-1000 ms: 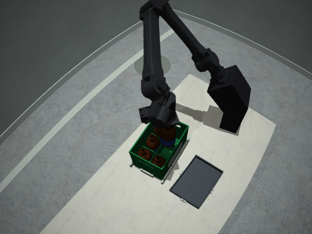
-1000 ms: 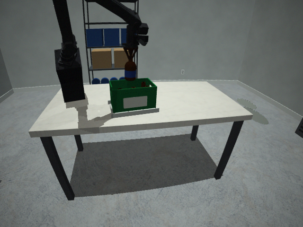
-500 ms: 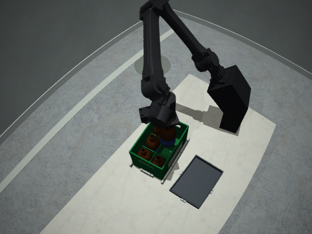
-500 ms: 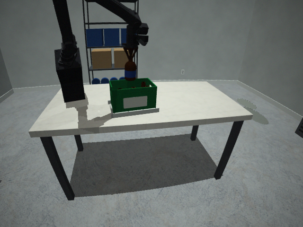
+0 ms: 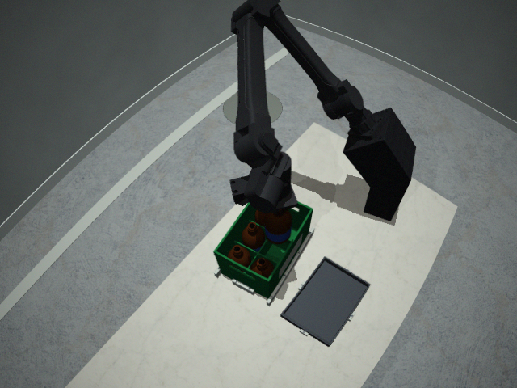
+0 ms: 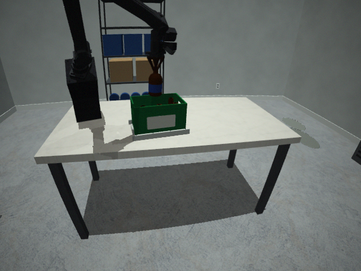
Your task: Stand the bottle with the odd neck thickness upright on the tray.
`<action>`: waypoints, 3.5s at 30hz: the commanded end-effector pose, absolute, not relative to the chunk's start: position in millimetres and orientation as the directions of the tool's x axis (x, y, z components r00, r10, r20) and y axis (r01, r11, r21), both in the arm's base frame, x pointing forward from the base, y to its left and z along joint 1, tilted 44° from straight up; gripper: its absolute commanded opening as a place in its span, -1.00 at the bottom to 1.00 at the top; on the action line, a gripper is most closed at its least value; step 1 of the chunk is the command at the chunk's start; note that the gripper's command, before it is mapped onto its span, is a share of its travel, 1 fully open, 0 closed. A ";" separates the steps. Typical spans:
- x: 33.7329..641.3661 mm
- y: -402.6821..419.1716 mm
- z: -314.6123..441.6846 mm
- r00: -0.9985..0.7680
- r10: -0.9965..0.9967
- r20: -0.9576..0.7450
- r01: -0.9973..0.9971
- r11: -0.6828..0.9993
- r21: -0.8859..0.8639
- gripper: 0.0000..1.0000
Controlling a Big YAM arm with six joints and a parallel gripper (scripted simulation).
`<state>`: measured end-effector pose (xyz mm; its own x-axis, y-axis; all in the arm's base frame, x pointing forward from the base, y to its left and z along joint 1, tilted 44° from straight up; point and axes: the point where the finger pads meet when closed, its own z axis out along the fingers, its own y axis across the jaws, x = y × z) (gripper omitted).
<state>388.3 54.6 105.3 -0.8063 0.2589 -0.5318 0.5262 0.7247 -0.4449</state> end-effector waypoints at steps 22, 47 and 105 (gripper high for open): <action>404.6 81.1 123.5 -0.780 0.252 -0.573 0.533 0.748 -0.396 -1.00; 406.2 101.4 103.3 -0.783 0.253 -0.569 0.530 0.749 -0.397 -1.00; 407.4 188.6 29.0 -0.789 0.251 -0.560 0.525 0.749 -0.404 -1.00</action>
<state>395.0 157.1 13.9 -0.8138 0.2447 -0.5272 0.5155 0.7227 -0.4604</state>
